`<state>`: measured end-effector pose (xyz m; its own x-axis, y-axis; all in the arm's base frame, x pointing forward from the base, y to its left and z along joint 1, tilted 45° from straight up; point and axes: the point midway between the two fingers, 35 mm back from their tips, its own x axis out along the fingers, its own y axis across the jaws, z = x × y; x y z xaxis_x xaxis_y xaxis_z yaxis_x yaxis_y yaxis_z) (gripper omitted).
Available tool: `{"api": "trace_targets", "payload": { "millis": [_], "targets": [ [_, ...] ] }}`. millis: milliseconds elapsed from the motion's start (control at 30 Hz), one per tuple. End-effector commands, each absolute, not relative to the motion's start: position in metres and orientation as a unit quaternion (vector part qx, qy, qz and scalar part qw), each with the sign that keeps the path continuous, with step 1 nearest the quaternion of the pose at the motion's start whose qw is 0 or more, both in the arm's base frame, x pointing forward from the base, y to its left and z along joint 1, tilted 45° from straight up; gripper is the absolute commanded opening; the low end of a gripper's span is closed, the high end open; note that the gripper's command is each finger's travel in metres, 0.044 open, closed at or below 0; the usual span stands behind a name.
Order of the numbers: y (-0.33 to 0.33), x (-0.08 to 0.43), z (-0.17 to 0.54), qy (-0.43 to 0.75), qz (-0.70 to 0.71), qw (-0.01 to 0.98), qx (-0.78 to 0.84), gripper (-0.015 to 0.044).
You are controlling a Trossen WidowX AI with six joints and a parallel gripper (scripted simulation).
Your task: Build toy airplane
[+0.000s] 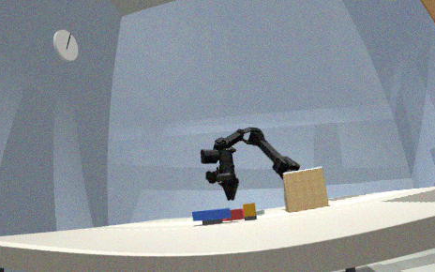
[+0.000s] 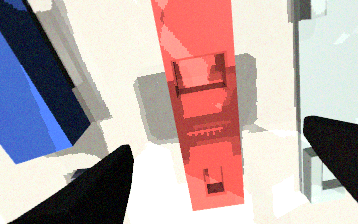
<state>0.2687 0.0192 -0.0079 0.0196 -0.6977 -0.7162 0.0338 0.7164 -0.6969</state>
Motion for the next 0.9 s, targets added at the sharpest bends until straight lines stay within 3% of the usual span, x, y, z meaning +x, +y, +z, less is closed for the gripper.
{"api": "trace_targets", "payload": {
  "millis": [0,867],
  "targets": [
    [0.014,0.267,-0.014,0.643,-0.272,0.666,-0.264,0.0440],
    [-0.018,0.269,-0.046,0.643,-0.272,0.666,-0.263,0.0440]
  ]
}}
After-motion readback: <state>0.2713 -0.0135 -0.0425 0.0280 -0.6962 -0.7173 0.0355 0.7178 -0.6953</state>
